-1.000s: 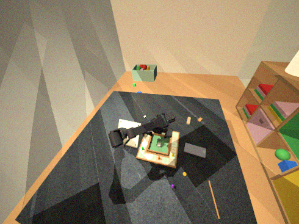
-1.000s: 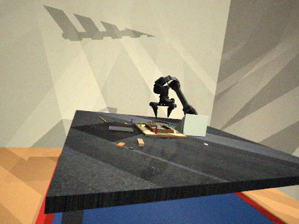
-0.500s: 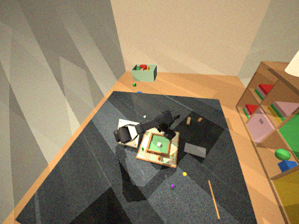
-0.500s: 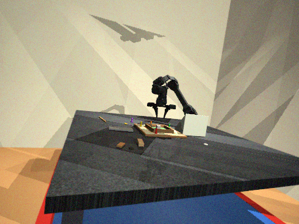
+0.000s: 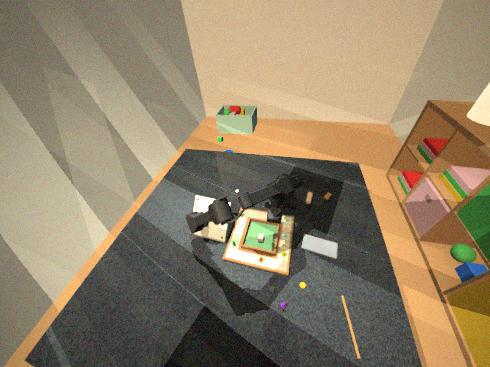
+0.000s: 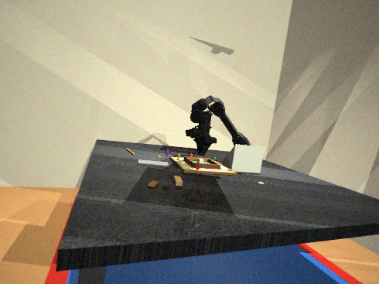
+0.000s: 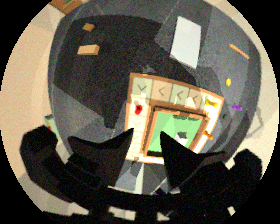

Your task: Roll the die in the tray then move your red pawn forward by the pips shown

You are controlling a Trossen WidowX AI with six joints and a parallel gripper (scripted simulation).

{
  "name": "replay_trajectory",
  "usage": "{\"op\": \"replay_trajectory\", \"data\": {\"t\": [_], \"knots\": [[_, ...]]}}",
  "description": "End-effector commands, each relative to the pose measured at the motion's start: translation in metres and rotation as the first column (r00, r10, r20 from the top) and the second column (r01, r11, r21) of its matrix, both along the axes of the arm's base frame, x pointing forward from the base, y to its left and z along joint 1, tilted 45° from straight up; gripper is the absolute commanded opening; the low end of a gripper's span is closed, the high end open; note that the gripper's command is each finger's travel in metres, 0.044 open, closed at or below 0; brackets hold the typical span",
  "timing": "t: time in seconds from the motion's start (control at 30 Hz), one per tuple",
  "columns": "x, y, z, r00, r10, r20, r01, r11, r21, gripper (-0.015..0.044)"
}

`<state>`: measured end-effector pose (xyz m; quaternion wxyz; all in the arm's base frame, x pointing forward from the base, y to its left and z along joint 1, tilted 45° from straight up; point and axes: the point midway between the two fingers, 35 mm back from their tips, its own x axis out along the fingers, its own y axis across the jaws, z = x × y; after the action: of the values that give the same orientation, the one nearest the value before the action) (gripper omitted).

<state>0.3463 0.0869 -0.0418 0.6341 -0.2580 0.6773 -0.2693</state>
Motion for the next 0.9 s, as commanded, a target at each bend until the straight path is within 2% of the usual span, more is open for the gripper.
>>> {"op": "replay_trajectory", "data": {"t": [0.0, 0.87], "knots": [[0.015, 0.013, -0.018, 0.932, -0.234, 0.276, 0.241, 0.970, 0.009, 0.0200], [0.015, -0.007, -0.038, 0.932, -0.235, 0.276, 0.242, 0.970, 0.008, 0.0200]]}}
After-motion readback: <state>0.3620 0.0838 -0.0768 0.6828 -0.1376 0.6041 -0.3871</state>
